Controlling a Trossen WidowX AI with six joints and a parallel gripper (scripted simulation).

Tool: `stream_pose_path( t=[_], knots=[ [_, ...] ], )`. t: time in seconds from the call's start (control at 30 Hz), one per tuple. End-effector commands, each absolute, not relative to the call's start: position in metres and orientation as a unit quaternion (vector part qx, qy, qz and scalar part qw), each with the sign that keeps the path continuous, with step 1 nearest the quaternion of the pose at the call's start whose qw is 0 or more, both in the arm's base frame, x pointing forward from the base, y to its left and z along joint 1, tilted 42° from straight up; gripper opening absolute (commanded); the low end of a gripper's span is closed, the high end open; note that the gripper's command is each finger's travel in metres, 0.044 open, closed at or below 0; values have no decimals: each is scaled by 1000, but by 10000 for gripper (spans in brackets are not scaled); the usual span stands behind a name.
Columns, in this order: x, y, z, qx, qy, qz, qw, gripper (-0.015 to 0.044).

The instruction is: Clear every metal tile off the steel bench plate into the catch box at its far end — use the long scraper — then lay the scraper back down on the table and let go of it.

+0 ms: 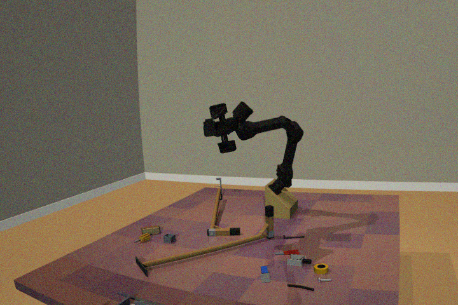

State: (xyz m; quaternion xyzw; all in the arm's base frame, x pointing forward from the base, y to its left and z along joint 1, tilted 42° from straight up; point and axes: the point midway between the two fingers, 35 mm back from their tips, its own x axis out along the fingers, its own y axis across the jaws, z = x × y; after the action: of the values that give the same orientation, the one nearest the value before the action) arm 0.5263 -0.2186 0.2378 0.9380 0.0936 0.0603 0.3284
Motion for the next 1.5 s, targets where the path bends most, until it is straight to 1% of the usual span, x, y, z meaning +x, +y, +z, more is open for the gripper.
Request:
stream_pose_path(
  t=[0.0,0.07,0.63,1.47],
  knots=[
    [526,-219,238,939,92,60,326,440],
    [526,-219,238,939,92,60,326,440],
    [569,-167,223,884,123,65,446,0],
    [621,-83,201,751,165,92,632,0]
  ],
)
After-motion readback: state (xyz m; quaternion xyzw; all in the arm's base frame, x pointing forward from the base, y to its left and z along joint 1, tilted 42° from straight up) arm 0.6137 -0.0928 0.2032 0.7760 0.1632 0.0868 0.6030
